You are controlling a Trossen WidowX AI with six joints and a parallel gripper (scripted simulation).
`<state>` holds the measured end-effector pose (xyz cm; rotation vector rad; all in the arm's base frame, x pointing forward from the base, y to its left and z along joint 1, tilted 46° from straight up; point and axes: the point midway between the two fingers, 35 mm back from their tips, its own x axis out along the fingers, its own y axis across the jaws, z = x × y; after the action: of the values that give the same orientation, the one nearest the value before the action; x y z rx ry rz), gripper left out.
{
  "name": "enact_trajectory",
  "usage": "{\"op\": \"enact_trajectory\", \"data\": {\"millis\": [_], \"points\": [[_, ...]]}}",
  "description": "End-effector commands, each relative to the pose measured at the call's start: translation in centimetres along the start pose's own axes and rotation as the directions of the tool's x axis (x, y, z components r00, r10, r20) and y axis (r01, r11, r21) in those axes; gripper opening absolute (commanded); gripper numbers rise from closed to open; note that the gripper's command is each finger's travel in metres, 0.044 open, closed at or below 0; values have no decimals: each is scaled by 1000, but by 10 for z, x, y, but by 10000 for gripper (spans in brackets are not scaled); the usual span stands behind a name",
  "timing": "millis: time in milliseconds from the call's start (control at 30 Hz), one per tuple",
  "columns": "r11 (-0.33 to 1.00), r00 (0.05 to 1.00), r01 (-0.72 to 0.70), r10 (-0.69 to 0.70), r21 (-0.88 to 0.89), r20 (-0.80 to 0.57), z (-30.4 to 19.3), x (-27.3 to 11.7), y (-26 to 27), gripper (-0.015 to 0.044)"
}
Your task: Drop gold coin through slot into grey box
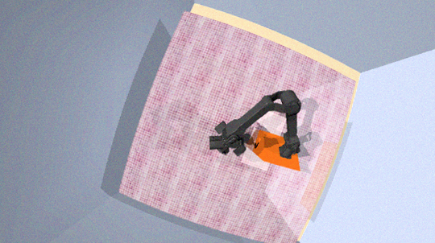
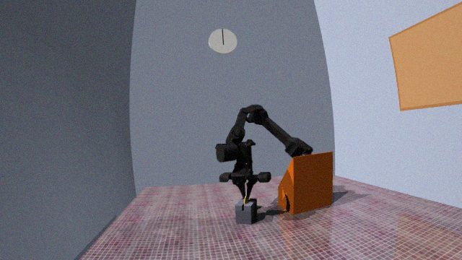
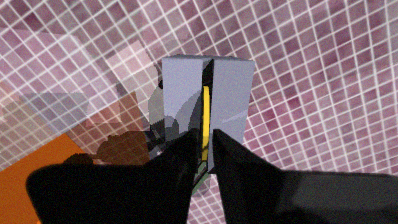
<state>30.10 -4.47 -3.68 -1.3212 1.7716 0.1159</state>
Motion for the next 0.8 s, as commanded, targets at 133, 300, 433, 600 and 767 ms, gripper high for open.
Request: {"op": "enact_trajectory", "data": {"millis": [133,300,433,600,767], "points": [[1000,1000,1,-1,1,0,0,0,0,161],[1000,1000,1,-1,1,0,0,0,0,161],[1000,1000,0,0,0,0,0,-7,0,239],[1000,1000,0,0,0,0,0,-18,0,371],[1000,1000,0,0,-2,-8,-3,-57,2,440]]}}
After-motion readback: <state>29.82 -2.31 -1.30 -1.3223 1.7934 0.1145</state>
